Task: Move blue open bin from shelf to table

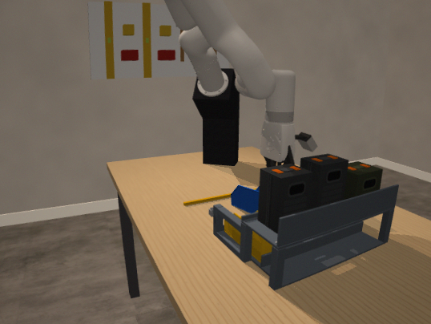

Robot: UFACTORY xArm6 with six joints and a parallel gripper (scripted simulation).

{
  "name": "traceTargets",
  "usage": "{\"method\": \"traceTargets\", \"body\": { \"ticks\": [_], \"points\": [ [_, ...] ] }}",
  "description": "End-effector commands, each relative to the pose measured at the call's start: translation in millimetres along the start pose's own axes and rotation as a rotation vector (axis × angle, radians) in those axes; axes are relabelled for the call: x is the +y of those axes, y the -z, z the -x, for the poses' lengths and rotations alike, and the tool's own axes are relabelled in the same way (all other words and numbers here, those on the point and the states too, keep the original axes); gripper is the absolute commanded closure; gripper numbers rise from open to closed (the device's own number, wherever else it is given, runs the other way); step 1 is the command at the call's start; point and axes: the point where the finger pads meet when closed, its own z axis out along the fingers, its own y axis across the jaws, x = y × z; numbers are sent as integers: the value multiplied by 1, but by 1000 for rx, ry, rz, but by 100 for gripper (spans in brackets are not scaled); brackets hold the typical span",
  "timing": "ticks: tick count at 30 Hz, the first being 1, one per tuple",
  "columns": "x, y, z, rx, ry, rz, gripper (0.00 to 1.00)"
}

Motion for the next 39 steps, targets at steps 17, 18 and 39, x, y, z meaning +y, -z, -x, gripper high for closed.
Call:
{"method": "traceTargets", "body": {
  "ticks": [17,18,39],
  "points": [
    [1,-9,0,1,0,2,67],
    [1,-11,0,1,0,2,67],
    [0,-29,0,1,0,2,67]
  ]
}}
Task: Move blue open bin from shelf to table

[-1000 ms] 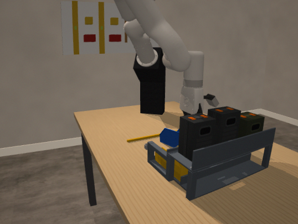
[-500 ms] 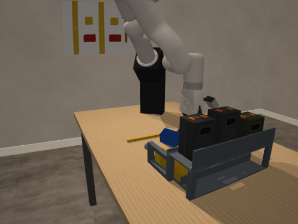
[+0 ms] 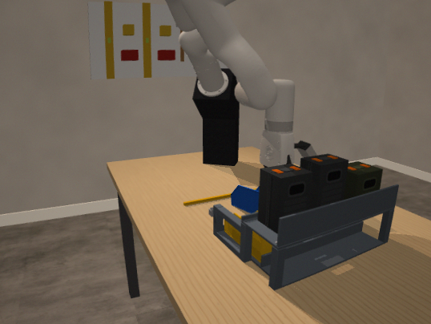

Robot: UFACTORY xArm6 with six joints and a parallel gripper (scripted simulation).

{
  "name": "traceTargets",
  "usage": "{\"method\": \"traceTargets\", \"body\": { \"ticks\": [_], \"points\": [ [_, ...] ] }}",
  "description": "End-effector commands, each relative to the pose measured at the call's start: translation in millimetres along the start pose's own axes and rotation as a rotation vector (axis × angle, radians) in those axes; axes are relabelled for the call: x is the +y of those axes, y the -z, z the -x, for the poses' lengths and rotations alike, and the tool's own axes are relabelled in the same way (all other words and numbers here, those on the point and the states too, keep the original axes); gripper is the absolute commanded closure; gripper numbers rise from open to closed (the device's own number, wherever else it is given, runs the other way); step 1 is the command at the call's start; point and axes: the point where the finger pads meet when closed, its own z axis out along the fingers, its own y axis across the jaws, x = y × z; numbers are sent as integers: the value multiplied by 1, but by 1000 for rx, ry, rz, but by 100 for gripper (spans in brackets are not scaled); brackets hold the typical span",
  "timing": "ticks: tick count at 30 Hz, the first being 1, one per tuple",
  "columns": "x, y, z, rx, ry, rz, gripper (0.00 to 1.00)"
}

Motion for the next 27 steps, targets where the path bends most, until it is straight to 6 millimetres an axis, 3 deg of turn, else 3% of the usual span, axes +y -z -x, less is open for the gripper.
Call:
{"method": "traceTargets", "body": {
  "ticks": [1,27],
  "points": [
    [1,-5,0,1,0,2,67],
    [0,-15,0,1,0,2,67]
  ]
}}
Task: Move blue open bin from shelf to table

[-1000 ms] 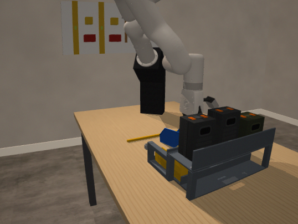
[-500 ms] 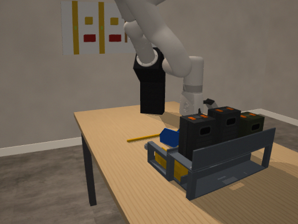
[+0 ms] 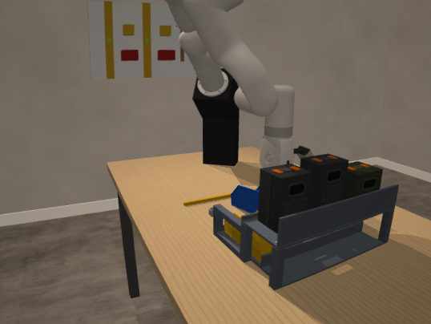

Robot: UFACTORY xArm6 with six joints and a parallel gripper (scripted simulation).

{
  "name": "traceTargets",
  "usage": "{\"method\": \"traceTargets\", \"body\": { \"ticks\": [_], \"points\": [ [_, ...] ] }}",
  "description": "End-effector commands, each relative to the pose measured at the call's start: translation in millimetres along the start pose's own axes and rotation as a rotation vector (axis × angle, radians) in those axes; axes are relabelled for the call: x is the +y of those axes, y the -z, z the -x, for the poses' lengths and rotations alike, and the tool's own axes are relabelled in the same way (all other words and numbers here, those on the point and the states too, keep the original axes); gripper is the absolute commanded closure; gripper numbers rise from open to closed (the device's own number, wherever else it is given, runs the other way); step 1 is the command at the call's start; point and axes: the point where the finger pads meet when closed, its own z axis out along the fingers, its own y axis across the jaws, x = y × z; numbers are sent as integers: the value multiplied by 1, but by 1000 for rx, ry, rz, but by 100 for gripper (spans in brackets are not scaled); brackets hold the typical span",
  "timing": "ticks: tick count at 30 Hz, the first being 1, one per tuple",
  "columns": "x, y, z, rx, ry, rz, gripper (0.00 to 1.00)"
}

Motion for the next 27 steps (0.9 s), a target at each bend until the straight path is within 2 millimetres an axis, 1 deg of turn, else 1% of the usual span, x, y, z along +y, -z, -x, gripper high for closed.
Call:
{"method": "traceTargets", "body": {
  "ticks": [1,2,3,27],
  "points": [
    [1,1,0,1,0,2,67],
    [1,1,0,1,0,2,67],
    [1,1,0,1,0,2,100],
    [1,1,0,1,0,2,100]
  ]
}}
